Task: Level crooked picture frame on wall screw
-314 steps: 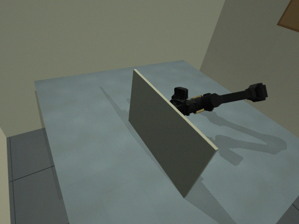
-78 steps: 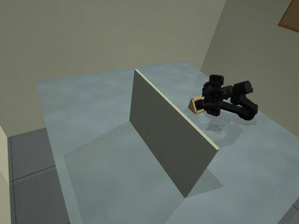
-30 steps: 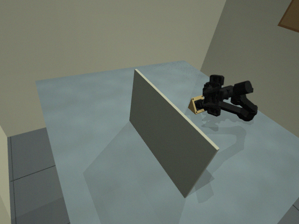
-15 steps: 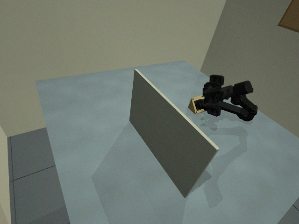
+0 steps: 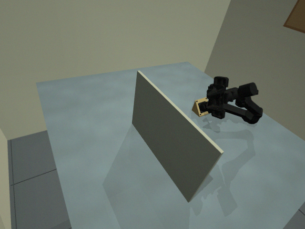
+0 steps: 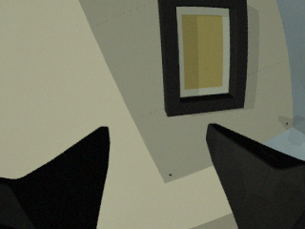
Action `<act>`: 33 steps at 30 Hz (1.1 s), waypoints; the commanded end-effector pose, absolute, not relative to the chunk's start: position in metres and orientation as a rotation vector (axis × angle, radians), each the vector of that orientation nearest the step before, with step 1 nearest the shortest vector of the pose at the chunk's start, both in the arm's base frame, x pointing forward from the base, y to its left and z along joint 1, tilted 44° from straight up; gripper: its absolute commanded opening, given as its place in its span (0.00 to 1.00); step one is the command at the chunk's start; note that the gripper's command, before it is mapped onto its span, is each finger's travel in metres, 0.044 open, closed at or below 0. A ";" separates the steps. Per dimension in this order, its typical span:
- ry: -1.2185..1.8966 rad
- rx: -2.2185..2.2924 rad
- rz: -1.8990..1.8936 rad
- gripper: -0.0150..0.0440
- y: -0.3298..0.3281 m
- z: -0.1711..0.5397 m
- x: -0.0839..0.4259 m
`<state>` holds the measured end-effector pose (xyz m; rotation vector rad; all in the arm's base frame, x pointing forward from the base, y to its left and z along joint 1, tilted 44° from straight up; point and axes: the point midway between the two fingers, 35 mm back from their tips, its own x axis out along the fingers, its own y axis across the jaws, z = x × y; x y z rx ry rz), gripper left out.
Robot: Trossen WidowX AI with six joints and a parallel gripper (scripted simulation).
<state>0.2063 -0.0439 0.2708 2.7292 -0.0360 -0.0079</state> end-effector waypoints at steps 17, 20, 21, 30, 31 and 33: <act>-0.033 2.682 -0.002 0.69 -0.038 0.260 0.246; -0.031 2.657 0.001 0.69 -0.026 0.251 0.266; -0.030 2.652 0.002 0.69 -0.023 0.249 0.270; -0.030 2.645 0.002 0.69 -0.018 0.246 0.275; -0.030 2.645 0.002 0.69 -0.018 0.246 0.274; -0.030 2.645 0.002 0.69 -0.018 0.246 0.272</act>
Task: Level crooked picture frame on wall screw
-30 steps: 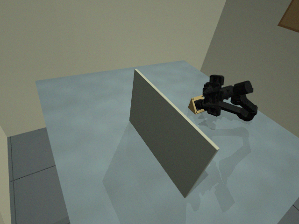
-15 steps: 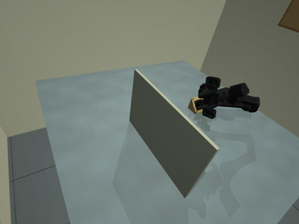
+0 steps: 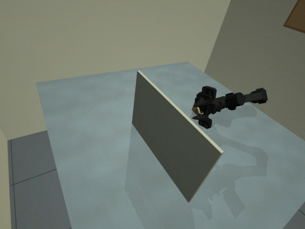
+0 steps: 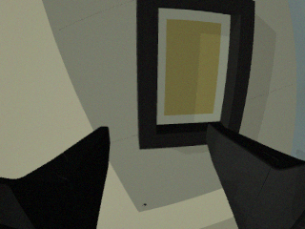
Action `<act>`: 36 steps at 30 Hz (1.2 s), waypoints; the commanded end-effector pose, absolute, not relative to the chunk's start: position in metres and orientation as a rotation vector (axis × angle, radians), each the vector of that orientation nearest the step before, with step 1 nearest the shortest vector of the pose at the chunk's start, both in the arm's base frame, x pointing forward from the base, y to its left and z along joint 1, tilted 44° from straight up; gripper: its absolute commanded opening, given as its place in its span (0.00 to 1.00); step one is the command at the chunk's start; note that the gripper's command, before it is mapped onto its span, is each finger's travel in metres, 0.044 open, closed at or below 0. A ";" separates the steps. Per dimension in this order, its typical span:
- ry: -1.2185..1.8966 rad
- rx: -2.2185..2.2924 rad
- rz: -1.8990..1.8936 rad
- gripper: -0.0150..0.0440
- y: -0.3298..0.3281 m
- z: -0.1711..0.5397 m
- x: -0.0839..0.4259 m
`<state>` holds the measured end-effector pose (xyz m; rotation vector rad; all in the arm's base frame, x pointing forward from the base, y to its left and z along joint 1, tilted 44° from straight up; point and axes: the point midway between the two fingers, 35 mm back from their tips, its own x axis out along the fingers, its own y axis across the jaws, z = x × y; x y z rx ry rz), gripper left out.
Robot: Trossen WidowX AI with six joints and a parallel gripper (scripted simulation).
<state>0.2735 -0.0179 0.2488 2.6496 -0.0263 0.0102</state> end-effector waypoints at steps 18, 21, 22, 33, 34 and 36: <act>-0.031 2.645 0.006 0.69 -0.020 0.251 0.332; -0.031 2.645 0.008 0.69 -0.020 0.248 0.350; -0.031 2.645 0.008 0.69 -0.020 0.247 0.351; -0.031 2.645 0.008 0.69 -0.020 0.247 0.351; -0.031 2.645 0.008 0.69 -0.020 0.247 0.351; -0.031 2.645 0.008 0.69 -0.020 0.247 0.352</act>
